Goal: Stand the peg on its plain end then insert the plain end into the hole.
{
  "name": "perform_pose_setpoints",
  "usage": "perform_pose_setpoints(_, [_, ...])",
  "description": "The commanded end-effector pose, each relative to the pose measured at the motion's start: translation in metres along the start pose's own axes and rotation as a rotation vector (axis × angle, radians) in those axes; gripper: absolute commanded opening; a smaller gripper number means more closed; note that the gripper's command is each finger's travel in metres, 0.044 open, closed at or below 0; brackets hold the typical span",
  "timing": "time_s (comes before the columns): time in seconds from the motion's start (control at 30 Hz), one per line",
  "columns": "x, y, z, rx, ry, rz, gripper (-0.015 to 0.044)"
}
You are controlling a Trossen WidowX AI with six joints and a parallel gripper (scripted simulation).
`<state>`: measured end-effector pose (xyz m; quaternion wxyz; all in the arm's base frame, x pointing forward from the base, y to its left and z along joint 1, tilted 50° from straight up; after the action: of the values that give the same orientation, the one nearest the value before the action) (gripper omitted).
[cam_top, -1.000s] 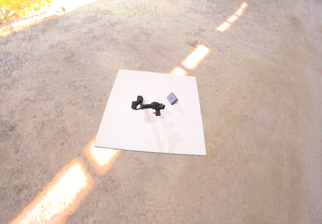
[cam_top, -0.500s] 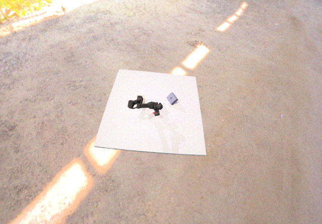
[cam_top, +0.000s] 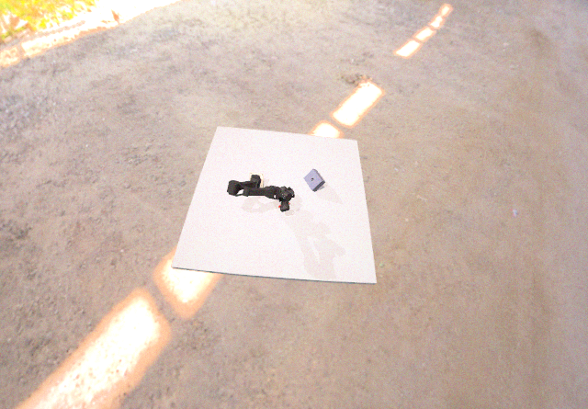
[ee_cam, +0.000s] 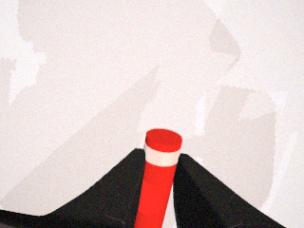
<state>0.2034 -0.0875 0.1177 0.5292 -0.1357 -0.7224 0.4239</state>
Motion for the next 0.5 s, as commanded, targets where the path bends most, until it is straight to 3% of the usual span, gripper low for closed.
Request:
perform_pose_setpoints(0.0, [0.003,0.001,0.004,0.002,-0.039,0.003,0.0049])
perform_pose_setpoints(0.47, [0.01,0.002,0.018,0.004,-0.16,0.014,0.0049])
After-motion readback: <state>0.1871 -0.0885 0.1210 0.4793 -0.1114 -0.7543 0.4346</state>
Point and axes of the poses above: the point midway between the two fingers, 35 mm back from their tips, its own x axis back along the fingers, its own y axis across the jaws, z = x × y, the point moved 7 cm from there along x, back along the fingers, and after that the axes turned 5 degrees about x, right-handed, at the moved point
